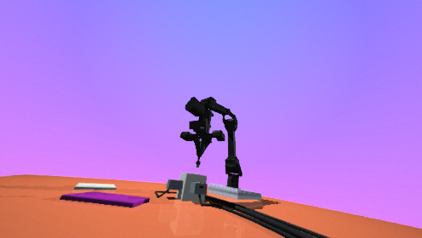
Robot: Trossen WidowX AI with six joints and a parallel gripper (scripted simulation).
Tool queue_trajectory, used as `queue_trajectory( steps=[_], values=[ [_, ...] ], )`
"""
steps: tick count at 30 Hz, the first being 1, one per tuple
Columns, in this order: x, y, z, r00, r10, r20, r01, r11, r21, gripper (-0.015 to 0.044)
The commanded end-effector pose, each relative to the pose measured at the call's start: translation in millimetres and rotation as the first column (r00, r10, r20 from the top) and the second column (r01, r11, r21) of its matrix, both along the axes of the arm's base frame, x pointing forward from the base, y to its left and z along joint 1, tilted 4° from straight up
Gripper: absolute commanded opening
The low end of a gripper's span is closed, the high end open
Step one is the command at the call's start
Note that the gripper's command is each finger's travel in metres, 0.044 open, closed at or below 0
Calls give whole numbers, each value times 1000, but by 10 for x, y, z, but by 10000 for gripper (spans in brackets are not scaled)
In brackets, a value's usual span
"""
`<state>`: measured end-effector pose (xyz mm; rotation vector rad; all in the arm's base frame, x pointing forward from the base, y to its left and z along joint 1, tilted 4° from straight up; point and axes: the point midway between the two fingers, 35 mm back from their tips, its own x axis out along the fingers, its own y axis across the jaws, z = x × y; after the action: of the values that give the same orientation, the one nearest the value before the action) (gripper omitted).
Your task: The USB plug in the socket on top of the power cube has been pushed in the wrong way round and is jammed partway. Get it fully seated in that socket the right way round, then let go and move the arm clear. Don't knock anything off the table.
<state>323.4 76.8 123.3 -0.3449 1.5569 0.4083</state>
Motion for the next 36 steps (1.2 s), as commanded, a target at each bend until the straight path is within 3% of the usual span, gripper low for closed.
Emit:
queue_trajectory(
  steps=[1, 18, 36],
  values=[
    [2, 1, -2, 995, -99, -2, 99, 995, -3, 0],
    [2, 1, -1, 856, -517, -13, 517, 856, -19, 0],
    [2, 1, -2, 528, -849, -16, 848, 528, -39, 0]
  ],
)
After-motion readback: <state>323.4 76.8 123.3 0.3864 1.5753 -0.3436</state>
